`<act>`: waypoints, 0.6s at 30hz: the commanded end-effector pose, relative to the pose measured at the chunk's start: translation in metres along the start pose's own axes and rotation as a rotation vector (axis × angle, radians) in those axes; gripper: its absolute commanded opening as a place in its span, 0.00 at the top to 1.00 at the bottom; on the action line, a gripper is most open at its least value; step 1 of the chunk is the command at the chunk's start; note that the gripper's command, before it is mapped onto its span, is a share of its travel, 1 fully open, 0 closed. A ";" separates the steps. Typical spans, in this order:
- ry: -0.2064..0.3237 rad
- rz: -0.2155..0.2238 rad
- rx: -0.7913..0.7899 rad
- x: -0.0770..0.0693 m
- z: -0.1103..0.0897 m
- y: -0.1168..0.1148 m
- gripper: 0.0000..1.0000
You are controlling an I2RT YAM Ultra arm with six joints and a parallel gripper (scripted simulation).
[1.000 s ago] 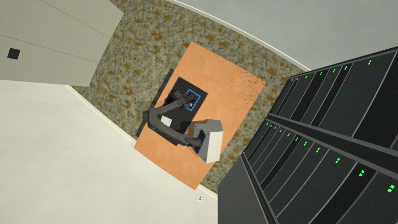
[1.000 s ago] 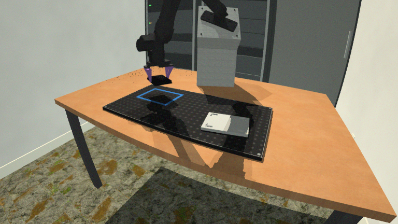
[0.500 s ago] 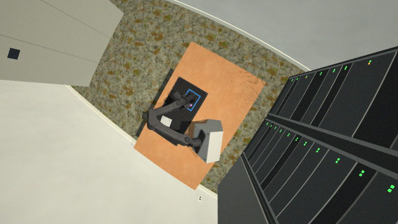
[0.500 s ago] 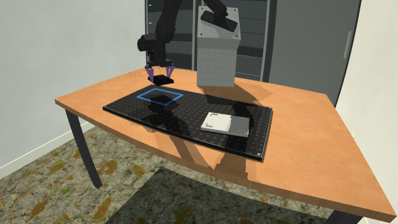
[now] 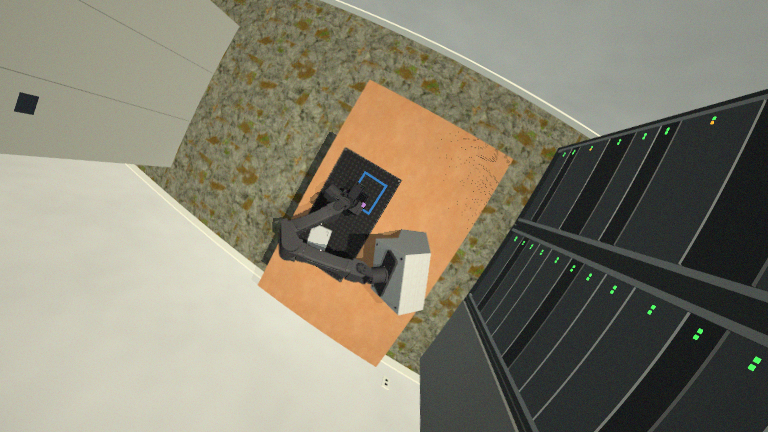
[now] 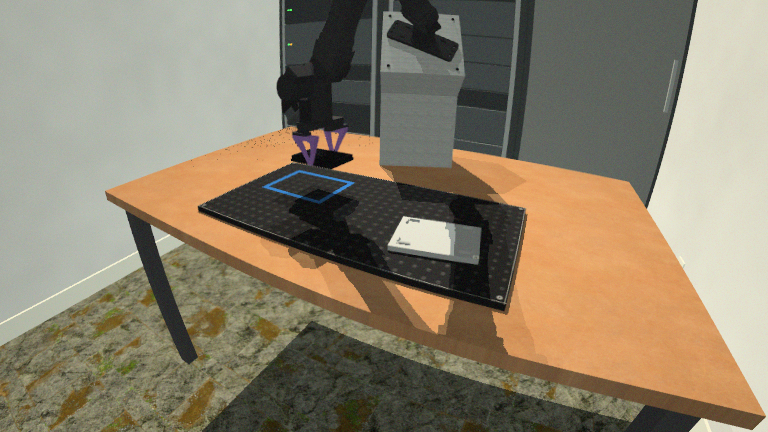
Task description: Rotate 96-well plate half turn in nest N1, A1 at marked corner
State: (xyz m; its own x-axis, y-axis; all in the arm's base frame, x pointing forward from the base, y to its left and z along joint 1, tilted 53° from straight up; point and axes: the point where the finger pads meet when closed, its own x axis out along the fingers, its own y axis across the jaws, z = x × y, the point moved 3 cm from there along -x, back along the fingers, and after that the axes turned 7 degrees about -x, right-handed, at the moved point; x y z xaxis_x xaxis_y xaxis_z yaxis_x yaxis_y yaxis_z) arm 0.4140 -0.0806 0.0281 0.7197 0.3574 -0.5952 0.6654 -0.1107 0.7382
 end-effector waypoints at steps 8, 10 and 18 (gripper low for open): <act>-0.030 -0.008 -0.324 -0.005 -0.021 0.005 1.00; -0.028 -0.015 -0.386 -0.005 -0.028 0.006 1.00; -0.025 -0.022 -0.651 -0.005 -0.053 0.013 1.00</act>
State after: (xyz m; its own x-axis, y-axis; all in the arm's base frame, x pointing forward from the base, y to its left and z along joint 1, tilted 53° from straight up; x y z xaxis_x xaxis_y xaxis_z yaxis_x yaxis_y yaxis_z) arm 0.4156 -0.0359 0.0579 0.7244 0.3577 -0.5893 0.4655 0.3766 0.8009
